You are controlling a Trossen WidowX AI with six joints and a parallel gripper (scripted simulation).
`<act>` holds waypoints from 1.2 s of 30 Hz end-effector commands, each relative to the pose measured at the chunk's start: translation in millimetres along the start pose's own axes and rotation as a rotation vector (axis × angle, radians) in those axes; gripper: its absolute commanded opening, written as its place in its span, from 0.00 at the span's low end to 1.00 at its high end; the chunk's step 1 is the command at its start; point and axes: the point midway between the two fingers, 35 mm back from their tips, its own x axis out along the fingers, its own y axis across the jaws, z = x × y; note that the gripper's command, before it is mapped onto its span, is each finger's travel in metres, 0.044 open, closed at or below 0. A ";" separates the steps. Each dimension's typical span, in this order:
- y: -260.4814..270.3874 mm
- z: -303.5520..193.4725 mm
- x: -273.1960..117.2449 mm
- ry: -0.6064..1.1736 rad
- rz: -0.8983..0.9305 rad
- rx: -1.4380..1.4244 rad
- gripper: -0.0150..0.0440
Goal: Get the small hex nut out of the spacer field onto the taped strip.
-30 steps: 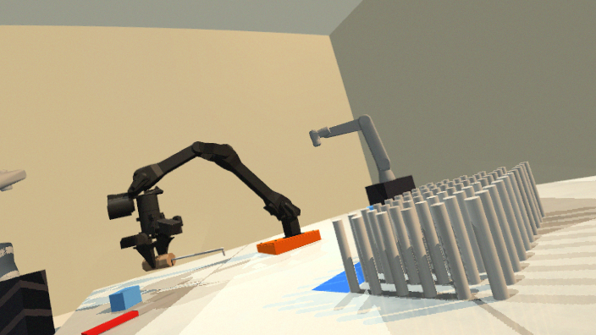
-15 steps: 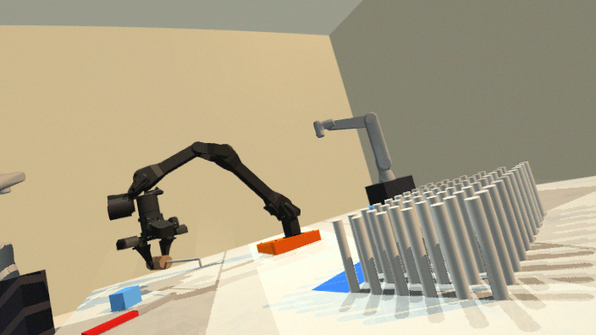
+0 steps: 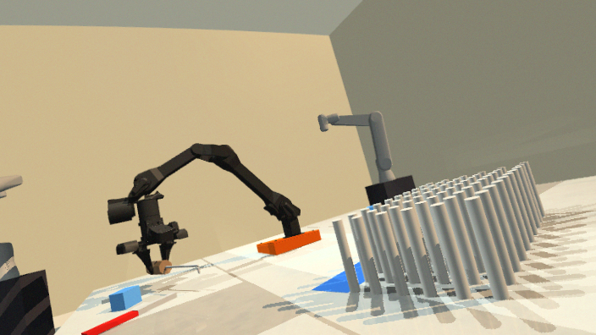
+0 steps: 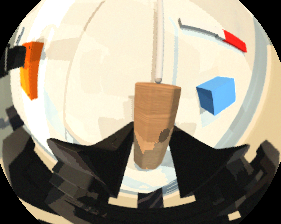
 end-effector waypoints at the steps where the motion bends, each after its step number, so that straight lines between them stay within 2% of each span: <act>1: 1.6 0.5 10.2 -0.001 0.008 0.002 0.25; 29: 3.3 1.3 46.8 0.002 -0.008 0.007 0.25; 36: 1.8 1.0 42.9 0.001 -0.010 0.007 0.57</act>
